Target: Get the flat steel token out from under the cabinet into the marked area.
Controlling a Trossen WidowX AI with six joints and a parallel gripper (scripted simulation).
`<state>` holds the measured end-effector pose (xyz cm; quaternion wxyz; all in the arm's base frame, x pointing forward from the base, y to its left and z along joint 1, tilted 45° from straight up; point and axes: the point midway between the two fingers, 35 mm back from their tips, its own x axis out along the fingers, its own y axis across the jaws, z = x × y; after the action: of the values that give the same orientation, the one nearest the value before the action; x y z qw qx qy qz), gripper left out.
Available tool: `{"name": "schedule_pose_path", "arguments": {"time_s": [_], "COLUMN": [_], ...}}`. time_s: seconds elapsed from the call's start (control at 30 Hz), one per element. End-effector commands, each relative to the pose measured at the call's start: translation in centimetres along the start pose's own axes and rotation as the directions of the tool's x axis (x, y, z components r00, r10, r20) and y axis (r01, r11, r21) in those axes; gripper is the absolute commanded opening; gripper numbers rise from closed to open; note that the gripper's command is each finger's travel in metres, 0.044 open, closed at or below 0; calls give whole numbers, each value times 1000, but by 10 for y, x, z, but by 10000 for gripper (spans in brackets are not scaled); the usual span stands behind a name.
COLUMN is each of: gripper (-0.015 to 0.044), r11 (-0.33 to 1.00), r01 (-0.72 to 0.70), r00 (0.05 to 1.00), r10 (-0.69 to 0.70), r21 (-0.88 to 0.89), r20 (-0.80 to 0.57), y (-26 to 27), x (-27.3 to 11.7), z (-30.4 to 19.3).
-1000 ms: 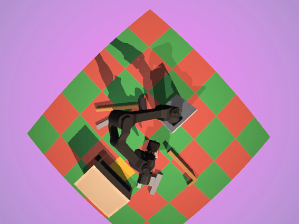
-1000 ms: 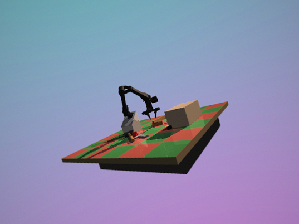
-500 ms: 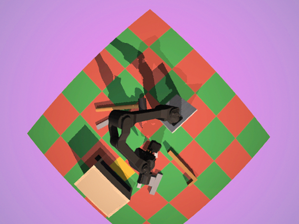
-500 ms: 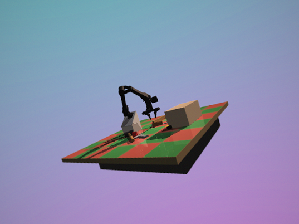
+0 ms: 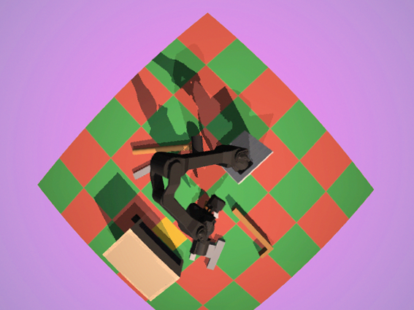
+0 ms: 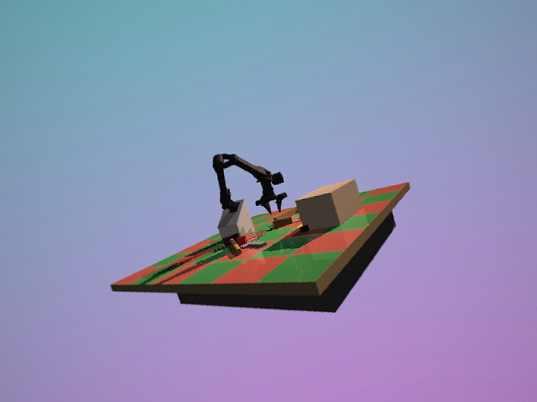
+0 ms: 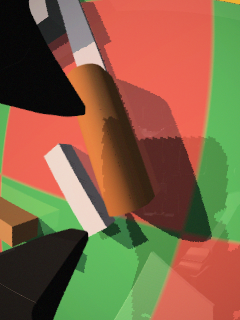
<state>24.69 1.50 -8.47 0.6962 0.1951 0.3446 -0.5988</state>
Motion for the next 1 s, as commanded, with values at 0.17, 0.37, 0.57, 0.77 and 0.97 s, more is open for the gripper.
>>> {"name": "schedule_pose_path", "arguments": {"time_s": [0.17, 0.37, 0.57, 0.77, 0.97], "gripper": [270, 270, 270, 270, 270], "r11": [997, 992, 985, 976, 965], "r01": [1, 1, 1, 2, 2], "r00": [1000, 1000, 1000, 1000, 1000], "r10": [-1, -1, -1, -1, -1], "r21": [78, 125, 171, 218, 263], "r20": [-2, -2, -2, -2, -2], "y": [0, 0, 0, 0, 0], "x": [0, 0, 0, 0, 0], "z": [0, 0, 0, 0, 0]}}
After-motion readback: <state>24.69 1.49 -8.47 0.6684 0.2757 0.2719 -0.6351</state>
